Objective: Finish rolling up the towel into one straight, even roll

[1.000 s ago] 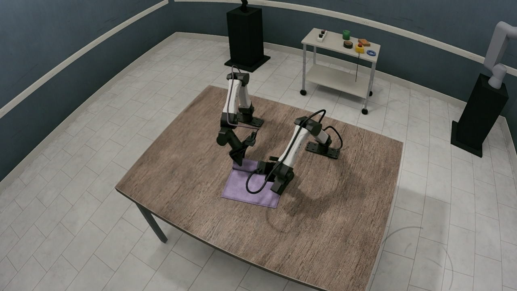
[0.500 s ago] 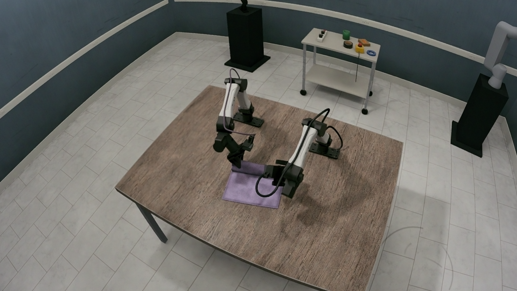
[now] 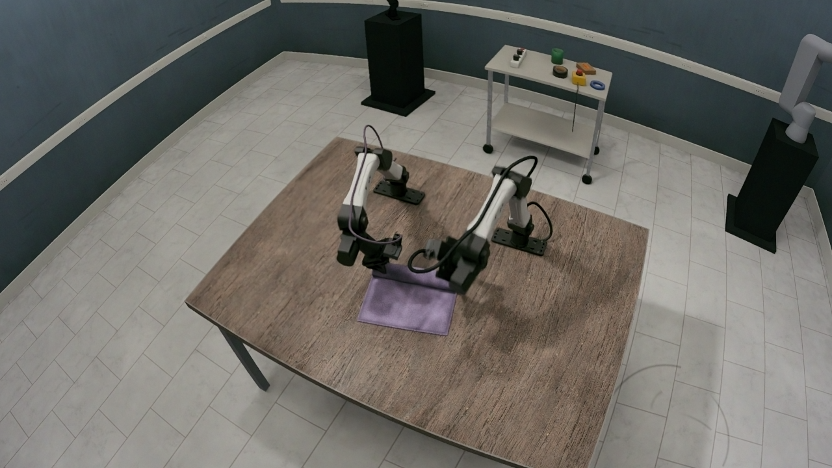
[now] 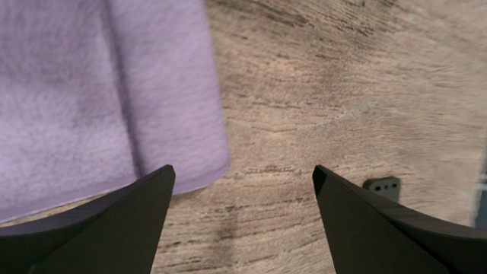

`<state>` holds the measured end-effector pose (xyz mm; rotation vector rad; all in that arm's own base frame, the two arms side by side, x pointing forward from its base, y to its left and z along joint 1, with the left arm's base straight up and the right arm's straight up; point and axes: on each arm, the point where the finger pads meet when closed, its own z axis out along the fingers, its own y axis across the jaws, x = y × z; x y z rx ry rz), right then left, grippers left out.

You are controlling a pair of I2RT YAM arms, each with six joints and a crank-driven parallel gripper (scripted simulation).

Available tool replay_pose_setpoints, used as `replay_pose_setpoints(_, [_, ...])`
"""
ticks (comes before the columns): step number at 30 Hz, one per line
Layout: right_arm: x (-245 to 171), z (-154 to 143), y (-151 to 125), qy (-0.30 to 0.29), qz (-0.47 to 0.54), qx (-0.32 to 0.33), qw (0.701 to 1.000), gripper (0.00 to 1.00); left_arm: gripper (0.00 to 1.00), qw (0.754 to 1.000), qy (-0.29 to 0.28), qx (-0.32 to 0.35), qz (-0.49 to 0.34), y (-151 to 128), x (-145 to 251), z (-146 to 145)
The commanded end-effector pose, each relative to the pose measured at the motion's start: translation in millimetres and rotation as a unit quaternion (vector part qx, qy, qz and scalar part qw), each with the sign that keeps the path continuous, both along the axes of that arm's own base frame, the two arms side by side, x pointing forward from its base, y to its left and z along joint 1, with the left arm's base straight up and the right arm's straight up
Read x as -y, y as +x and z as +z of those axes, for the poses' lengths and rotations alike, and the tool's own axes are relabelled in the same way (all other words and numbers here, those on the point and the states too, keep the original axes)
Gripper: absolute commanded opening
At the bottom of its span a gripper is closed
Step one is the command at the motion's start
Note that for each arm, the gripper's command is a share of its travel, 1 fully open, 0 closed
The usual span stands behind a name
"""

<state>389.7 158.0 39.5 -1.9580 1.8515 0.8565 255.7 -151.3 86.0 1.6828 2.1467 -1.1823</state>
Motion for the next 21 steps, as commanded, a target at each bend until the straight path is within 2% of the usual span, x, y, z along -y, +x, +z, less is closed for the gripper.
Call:
replay_pose_setpoints(1, [4.9,-2.3,-27.4,-0.014,0.009,-0.114,0.993,0.29,0.91,0.995,0.012,0.099,0.019,16.6,4.3,-0.8])
replay_pose_setpoints(6, [4.9,-0.8,-27.4,-0.025,0.009,-0.183,0.983,0.29,0.93,0.974,0.025,0.224,0.028,9.5,14.6,1.0])
replay_pose_setpoints(12, [4.9,-0.8,-27.4,-0.025,0.009,-0.183,0.983,0.29,0.95,0.936,0.037,0.347,0.035,2.3,24.9,2.8])
replay_pose_setpoints(16, [4.9,-0.8,-27.4,-0.025,0.009,-0.183,0.983,0.29,0.97,0.917,0.042,0.395,0.039,-0.6,29.1,3.5])
replay_pose_setpoints(21, [4.9,-0.8,-27.4,-0.025,0.009,-0.183,0.983,0.29,0.98,0.911,0.043,0.407,0.039,-1.4,30.1,3.7])
